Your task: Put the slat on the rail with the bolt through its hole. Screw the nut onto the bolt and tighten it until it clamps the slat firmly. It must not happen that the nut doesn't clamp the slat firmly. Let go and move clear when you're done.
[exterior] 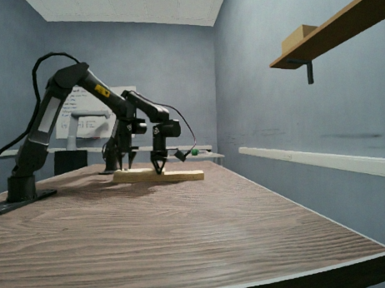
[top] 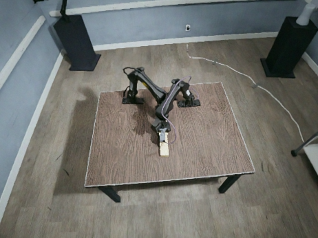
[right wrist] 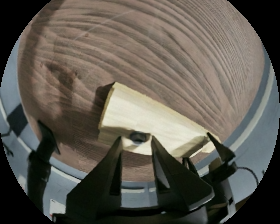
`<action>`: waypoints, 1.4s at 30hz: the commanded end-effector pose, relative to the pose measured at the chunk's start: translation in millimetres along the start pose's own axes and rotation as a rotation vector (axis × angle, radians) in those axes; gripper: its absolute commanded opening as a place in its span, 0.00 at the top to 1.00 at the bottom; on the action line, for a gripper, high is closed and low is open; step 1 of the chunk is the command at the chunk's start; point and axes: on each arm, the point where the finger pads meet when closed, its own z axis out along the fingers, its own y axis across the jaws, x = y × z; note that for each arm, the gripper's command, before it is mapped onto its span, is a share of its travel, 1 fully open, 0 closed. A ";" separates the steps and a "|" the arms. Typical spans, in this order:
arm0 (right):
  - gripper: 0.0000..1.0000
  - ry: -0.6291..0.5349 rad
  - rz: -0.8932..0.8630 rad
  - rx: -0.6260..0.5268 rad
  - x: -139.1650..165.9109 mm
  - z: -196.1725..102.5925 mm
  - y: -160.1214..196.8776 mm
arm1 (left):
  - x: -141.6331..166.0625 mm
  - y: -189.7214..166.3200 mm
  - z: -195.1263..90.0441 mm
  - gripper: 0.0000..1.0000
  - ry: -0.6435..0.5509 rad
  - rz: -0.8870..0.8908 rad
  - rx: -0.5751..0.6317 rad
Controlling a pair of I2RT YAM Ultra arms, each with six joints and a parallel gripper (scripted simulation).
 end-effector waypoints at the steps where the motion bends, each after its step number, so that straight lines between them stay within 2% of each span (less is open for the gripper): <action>1: 0.66 -0.013 -0.044 0.006 -2.7 -9.5 -3.4 | -1.7 -1.4 -4.1 0.28 -0.010 0.000 0.008; 21: 0.66 -0.013 -0.045 0.004 -2.8 -9.4 -3.3 | -1.7 -1.4 -4.1 0.28 -0.010 0.000 0.008; 26: 0.70 -0.005 -0.036 0.007 -1.0 -4.7 -1.5 | -1.7 -1.4 -4.1 0.28 -0.010 0.000 0.008; 39: 0.89 -0.003 -0.033 0.007 -0.3 -3.2 -0.9 | -1.7 -1.4 -4.1 0.28 -0.010 0.000 0.008; 42: 0.89 -0.003 -0.033 0.007 -0.3 -3.2 -0.9 | -1.7 -1.4 -4.1 0.28 -0.010 0.000 0.008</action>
